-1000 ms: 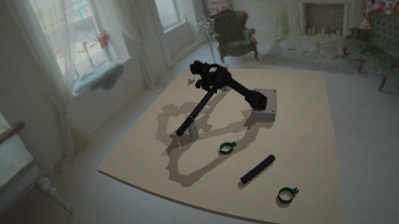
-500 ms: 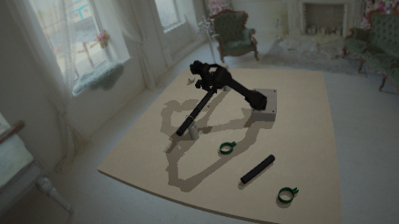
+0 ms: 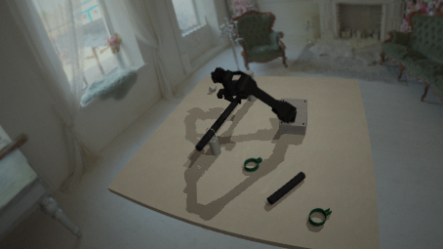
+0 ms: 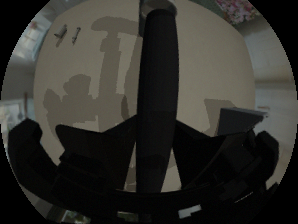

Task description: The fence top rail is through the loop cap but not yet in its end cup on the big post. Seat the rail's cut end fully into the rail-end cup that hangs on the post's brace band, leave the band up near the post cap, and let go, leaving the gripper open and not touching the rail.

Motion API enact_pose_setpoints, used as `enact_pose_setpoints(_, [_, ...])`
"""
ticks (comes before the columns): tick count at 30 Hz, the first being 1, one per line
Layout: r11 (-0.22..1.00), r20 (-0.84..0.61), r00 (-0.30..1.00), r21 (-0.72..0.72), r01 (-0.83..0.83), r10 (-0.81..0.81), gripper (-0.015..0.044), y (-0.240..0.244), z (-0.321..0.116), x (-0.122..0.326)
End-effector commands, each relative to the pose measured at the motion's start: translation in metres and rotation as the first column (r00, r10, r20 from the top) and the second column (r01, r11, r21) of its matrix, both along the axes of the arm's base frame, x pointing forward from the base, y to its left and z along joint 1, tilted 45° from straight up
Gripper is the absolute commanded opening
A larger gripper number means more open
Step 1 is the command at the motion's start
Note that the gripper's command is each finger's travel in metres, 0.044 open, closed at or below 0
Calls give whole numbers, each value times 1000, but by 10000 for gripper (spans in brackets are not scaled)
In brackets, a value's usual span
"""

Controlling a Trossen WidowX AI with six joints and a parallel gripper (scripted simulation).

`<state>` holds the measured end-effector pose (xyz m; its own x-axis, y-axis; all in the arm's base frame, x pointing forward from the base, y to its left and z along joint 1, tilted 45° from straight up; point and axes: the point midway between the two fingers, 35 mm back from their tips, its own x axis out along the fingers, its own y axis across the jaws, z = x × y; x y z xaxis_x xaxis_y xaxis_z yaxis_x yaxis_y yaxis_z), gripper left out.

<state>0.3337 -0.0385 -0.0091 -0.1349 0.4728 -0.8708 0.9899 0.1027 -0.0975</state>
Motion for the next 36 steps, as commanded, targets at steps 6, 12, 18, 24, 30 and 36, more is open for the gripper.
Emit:
enact_pose_setpoints(6, [1000,6,1000,-7,3,-3,0,-7,0,2])
enact_pose_setpoints(12, [1000,7,1000,-7,3,-3,0,-10,0,3])
enact_pose_setpoints(18, [1000,7,1000,-7,3,-3,0,-12,0,4])
enact_pose_setpoints(24, [1000,7,1000,-7,3,-2,0,-15,0,6])
enact_pose_setpoints(30, [1000,7,1000,-7,3,-2,0,-16,0,8])
enact_pose_setpoints(36, [1000,7,1000,-7,3,-2,0,-16,1,10])
